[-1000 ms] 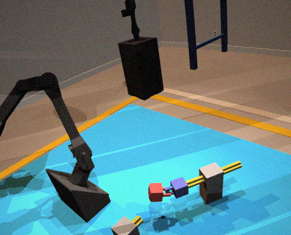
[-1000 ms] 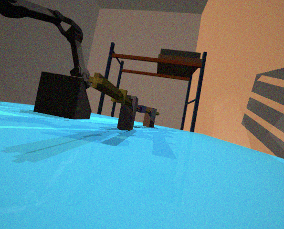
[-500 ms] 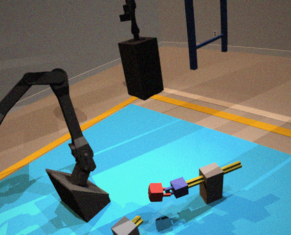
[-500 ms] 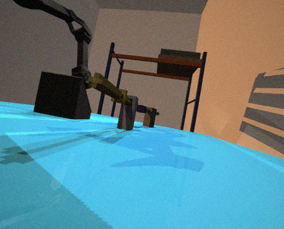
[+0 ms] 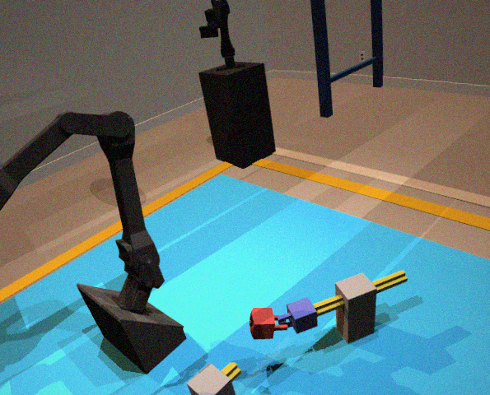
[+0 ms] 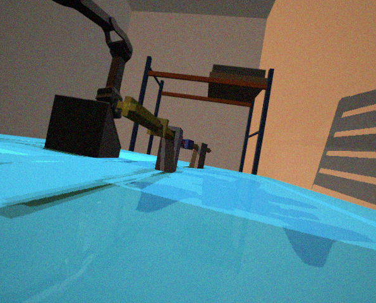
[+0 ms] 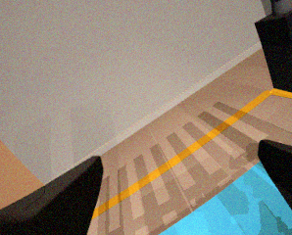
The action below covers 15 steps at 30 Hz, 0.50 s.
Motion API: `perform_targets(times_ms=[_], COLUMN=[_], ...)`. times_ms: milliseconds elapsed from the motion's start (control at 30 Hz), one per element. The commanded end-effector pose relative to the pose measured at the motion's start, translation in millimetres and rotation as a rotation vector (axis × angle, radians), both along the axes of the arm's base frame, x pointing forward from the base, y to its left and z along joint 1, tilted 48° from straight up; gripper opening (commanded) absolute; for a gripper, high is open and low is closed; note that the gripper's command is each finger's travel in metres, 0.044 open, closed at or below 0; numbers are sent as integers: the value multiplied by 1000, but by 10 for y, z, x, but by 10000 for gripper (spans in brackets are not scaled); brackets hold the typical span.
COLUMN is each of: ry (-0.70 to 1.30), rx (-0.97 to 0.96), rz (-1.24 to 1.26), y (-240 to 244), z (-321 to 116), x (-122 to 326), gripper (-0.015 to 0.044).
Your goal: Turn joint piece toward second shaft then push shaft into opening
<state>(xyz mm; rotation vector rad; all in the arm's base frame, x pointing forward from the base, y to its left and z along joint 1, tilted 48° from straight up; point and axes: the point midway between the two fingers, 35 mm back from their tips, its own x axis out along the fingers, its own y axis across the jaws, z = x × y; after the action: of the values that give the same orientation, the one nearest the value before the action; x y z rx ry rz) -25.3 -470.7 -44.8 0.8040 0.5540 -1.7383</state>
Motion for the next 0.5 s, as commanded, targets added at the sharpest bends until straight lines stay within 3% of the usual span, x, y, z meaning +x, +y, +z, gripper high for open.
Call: perform_targets(times_ms=[0,467], ry=[4,11], rx=[68,299], rz=[129,553], y=[95,648], z=[30,75], x=[297,1194], gripper=[440,440])
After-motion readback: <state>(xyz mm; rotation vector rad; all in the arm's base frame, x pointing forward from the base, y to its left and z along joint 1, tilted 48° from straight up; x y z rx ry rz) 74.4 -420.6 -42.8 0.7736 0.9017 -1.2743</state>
